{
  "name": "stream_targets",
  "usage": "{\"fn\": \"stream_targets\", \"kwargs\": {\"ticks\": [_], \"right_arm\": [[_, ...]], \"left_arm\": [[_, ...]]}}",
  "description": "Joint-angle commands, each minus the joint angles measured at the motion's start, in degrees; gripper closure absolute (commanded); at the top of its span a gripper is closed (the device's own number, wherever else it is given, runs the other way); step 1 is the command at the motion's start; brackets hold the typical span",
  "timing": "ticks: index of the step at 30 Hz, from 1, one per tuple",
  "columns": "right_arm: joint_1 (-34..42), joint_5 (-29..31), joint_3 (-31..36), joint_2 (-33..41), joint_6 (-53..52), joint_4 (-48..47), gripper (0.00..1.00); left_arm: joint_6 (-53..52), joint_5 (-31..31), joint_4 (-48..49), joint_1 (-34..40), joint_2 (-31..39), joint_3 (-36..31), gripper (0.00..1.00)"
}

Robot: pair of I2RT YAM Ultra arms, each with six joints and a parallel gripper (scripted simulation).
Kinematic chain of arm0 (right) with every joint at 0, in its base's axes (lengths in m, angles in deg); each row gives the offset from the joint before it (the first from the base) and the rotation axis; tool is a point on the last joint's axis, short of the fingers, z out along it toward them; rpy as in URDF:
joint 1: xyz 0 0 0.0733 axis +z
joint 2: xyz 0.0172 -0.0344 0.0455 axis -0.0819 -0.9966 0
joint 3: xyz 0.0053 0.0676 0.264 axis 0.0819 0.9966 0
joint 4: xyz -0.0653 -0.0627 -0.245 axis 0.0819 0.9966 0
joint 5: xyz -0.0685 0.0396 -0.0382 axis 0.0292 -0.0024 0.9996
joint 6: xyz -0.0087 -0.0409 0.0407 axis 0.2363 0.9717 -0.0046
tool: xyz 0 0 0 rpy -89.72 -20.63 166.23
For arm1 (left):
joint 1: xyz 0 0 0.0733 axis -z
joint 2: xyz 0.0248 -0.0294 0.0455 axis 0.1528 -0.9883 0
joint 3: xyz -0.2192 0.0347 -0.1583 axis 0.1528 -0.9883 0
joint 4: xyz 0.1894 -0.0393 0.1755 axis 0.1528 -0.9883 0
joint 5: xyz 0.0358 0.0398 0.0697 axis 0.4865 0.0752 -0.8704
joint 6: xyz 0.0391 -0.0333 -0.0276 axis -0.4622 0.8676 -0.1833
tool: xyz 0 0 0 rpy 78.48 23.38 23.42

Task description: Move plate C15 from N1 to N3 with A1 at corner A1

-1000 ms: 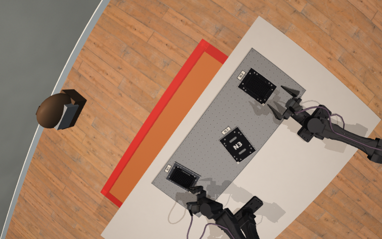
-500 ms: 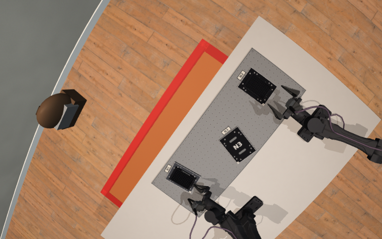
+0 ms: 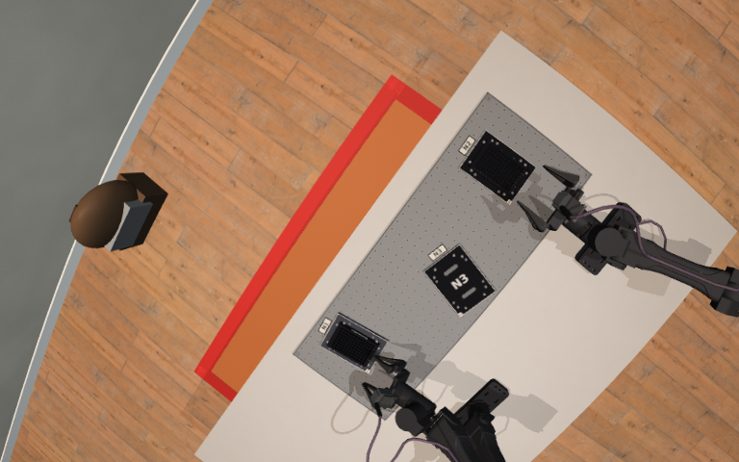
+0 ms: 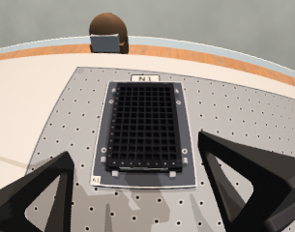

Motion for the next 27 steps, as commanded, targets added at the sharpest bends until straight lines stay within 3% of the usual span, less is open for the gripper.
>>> {"fn": "stream_targets", "kwargs": {"ticks": [1, 7, 14, 18, 20, 21, 27], "right_arm": [[1.8, -2.3, -1.8, -1.7, 0.5, -2.9, 0.0], [7.5, -5.2, -5.1, -4.4, 0.9, -5.7, 0.0], [21.7, -9.5, -14.4, -11.7, 1.3, -14.1, 0.0], [28.4, -11.1, -19.4, -19.3, 1.6, -19.4, 0.0], [28.4, -11.1, -19.4, -19.3, 1.6, -19.4, 0.0], [29.8, -11.5, -21.3, -24.5, 1.8, -21.5, 0.0], [39.2, -13.8, -26.8, -38.3, 2.1, -26.7, 0.0]], "left_arm": [[-0.5, 0.5, 0.9, -0.6, 1.1, 0.0, 0.0], [-1.0, 0.9, 1.4, -0.6, 1.1, 0.0, 0.0], [-1.7, 1.8, -9.6, -0.7, -2.1, 4.7, 0.0], [-2.4, 2.6, -18.4, -0.9, -6.5, 11.5, 0.0], [-2.4, 2.6, -18.4, -0.9, -6.5, 11.5, 0.0], [-2.6, 2.9, -22.1, -1.0, -8.2, 14.6, 0.0], [-3.9, 4.3, -37.9, -1.4, -17.7, 28.8, 0.0]]}}
